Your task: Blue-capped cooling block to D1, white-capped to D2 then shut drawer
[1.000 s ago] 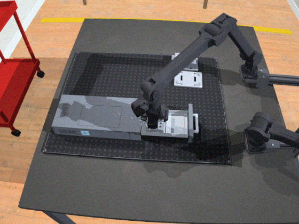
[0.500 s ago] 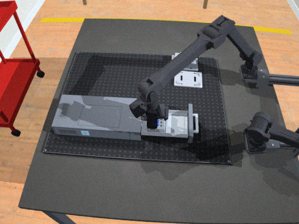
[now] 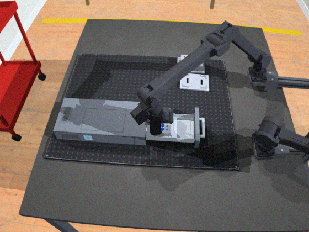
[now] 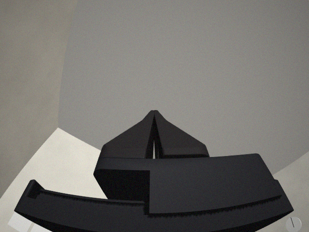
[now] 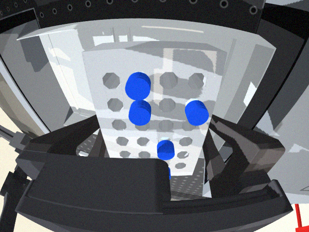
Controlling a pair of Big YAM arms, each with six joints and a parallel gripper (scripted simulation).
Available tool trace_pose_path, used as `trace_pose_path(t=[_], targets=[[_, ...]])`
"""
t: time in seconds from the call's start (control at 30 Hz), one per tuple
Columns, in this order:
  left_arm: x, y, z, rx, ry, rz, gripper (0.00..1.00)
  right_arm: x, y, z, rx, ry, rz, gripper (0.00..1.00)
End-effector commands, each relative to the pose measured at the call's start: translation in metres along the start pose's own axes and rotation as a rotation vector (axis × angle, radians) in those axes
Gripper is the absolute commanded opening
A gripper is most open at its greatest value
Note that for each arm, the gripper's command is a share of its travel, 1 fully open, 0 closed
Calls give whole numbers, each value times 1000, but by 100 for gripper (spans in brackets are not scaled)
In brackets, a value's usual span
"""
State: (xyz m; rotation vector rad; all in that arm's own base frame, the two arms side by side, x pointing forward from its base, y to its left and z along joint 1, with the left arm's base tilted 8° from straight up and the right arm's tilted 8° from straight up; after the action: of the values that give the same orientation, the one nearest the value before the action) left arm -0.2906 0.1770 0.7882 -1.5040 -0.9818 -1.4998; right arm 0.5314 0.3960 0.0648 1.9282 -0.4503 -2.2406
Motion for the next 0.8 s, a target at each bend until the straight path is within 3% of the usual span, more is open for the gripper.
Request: trace_pose_path(t=[0.0, 0.03, 0.27, 0.77], targets=[[8, 19, -5, 8, 6, 34, 0, -84, -6, 2, 0, 45, -41, 0], [8, 19, -5, 8, 6, 34, 0, -83, -7, -2, -1, -1, 3, 0], [8, 19, -5, 8, 6, 34, 0, -77, 7, -1, -6, -28, 22, 0], [8, 19, -5, 8, 6, 34, 0, -110, 14, 7, -15, -33, 23, 0]])
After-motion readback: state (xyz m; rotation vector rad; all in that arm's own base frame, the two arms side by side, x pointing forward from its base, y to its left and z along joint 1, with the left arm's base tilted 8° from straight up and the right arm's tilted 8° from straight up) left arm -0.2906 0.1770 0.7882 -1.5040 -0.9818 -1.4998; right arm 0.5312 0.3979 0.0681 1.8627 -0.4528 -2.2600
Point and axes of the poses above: on each arm, the point where the finger pads meet when closed, its own x axis out along the fingers, its own z axis across the jaws, y = z × x, the point moved 9 cm from there along -x, back along the fingers, and after that the axes turned 8 degrees about x, right-handed, at the moved point
